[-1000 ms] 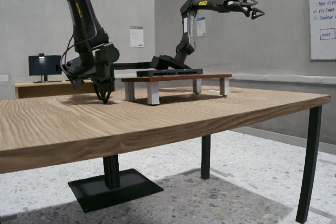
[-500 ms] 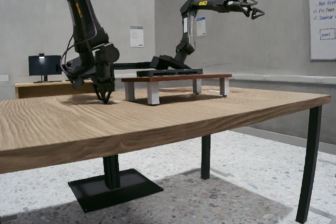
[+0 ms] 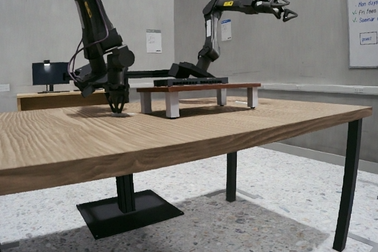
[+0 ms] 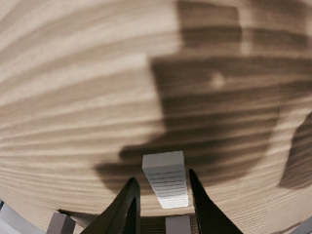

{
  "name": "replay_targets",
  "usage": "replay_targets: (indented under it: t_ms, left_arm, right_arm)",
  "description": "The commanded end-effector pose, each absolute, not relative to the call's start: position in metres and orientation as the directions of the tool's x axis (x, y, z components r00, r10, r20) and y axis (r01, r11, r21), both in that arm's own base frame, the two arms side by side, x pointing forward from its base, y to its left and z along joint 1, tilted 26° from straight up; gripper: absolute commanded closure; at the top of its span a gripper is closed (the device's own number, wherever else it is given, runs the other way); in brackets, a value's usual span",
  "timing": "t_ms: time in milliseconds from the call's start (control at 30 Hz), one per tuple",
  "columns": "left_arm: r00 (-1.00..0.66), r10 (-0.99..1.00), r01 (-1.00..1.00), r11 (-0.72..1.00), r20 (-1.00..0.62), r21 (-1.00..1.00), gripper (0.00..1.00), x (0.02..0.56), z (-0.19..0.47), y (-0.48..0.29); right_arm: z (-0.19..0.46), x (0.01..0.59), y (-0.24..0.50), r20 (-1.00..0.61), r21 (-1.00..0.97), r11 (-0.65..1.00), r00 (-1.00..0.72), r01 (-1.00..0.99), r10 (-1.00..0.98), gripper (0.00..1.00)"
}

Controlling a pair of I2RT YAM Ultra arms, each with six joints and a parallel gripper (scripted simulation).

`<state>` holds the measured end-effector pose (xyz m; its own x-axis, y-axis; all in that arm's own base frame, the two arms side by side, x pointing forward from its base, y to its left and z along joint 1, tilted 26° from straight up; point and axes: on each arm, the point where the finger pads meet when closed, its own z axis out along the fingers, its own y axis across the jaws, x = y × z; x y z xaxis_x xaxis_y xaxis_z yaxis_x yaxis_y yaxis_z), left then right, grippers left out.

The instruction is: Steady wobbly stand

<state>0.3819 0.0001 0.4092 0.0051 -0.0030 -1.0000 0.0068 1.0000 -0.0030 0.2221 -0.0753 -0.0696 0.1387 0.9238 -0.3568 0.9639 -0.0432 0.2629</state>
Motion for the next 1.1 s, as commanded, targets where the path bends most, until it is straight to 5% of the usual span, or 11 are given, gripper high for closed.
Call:
replay_targets:
  t_ms: [0, 833, 867, 1067]
  left_arm:
    - [0.016, 0.004, 0.023, 1.000, -1.000, 0.004, 0.00, 0.375, 0.415, -0.006]
    - [0.016, 0.004, 0.023, 1.000, -1.000, 0.004, 0.00, 0.375, 0.415, -0.006]
    - [0.016, 0.004, 0.023, 1.000, -1.000, 0.004, 1.00, 0.375, 0.415, -0.006]
    - [0.016, 0.004, 0.023, 1.000, -1.000, 0.004, 1.00, 0.375, 0.415, -0.006]
  right_arm:
    - [-0.052, 0.223, -0.072, -0.374, 0.252, -0.051, 0.146, 0.967, 0.916, 0.58]
    - [-0.016, 0.209, -0.056, -0.374, 0.265, -0.037, 0.138, 0.963, 0.917, 0.58]
    - [0.003, 0.244, -0.051, -0.357, 0.360, 0.001, 0.137, 0.933, 0.924, 0.58]
    - [0.020, 0.273, -0.046, -0.355, 0.398, 0.152, -0.001, 0.905, 0.935, 0.58]
